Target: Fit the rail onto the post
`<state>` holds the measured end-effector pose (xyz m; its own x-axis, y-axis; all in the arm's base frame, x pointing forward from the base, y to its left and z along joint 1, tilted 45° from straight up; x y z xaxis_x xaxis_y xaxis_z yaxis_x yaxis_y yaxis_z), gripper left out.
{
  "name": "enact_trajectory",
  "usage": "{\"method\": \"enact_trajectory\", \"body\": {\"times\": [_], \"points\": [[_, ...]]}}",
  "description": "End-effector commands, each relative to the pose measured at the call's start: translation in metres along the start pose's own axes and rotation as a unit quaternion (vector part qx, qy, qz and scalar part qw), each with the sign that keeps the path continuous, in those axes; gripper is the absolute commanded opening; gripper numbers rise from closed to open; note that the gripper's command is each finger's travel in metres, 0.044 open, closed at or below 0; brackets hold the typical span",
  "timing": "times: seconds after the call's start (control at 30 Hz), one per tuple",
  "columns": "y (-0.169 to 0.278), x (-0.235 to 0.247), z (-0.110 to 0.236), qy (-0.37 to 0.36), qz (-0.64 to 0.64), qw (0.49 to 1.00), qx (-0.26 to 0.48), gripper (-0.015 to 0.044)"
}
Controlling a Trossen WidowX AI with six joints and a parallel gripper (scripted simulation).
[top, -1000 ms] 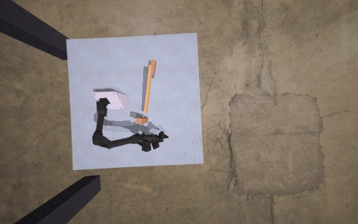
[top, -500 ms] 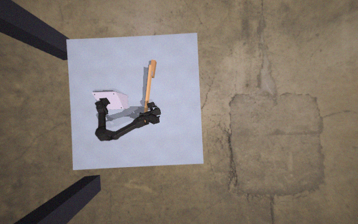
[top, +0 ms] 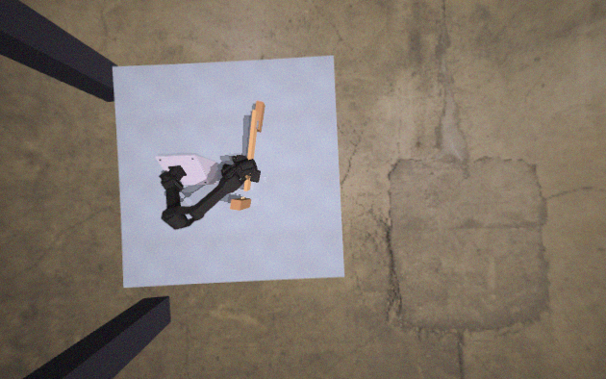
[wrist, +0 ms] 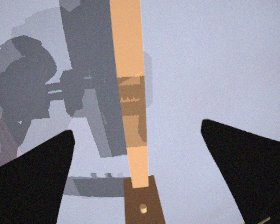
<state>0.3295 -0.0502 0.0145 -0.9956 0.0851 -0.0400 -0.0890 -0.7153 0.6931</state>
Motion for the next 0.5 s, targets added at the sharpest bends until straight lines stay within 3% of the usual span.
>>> {"method": "enact_trajectory", "body": {"times": [0.0,0.47], "points": [[0.0,0.002,0.001,-0.002,0.017,1.0,0.007,0.044],[-0.001,0.0,-0.018,-0.002,0.018,1.0,0.006,0.044]]}}
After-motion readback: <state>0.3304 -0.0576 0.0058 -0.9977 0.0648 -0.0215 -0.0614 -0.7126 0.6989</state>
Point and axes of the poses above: the point midway between the two fingers, 35 mm back from their tips, its own z axis back along the fingers, its own x axis across the jaws, y = z × x, the point moved 2 cm from there along z, back along the fingers, and after that the axes turned 12 degrees about z, right-handed, at the moved point
